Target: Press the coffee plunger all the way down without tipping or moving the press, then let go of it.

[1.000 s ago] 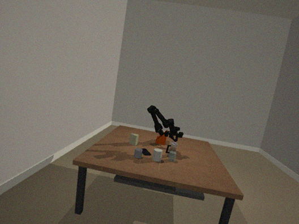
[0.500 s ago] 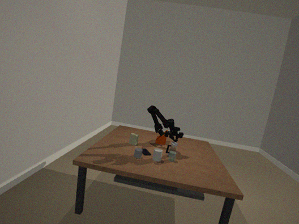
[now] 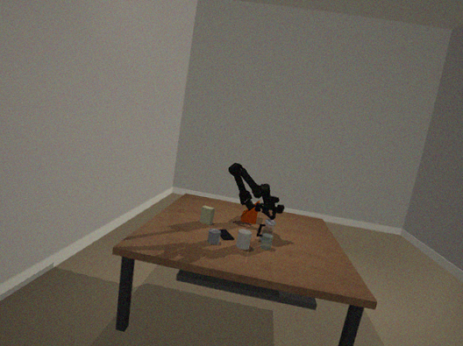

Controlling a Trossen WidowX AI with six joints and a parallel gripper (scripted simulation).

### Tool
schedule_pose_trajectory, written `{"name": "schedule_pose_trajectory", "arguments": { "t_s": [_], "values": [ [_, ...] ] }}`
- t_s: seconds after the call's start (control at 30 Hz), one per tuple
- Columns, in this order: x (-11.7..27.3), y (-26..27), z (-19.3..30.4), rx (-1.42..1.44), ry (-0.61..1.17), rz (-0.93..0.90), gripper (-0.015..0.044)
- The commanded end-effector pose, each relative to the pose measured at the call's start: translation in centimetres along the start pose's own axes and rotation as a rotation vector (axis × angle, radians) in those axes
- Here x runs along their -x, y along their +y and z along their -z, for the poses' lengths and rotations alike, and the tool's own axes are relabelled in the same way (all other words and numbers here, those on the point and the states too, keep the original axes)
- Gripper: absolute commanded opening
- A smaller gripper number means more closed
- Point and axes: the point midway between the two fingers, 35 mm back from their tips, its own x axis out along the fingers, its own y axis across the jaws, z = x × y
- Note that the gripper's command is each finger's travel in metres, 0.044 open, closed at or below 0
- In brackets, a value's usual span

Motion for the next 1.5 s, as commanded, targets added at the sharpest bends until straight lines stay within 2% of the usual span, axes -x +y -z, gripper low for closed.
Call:
{"name": "schedule_pose_trajectory", "arguments": {
  "t_s": [0.0, 0.53, 0.93, 1.13, 1.37, 1.47],
  "values": [
    [-0.3, 0.0, 0.5, 0.009, 0.017, 0.001, 0.0116],
    [-0.1, 0.0, 0.0, 0.001, 0.001, 0.000, 0.0116],
    [-0.1, 0.0, 0.0, 0.001, 0.001, 0.000, 0.0431],
    [0.8, 0.1, -0.9, 0.000, 0.006, -0.002, 0.0440],
    [7.0, -0.4, -4.8, 0.006, 0.018, -0.001, 0.0440],
    [7.2, -0.4, -4.8, 0.006, 0.018, 0.000, 0.0440]
  ]
}}
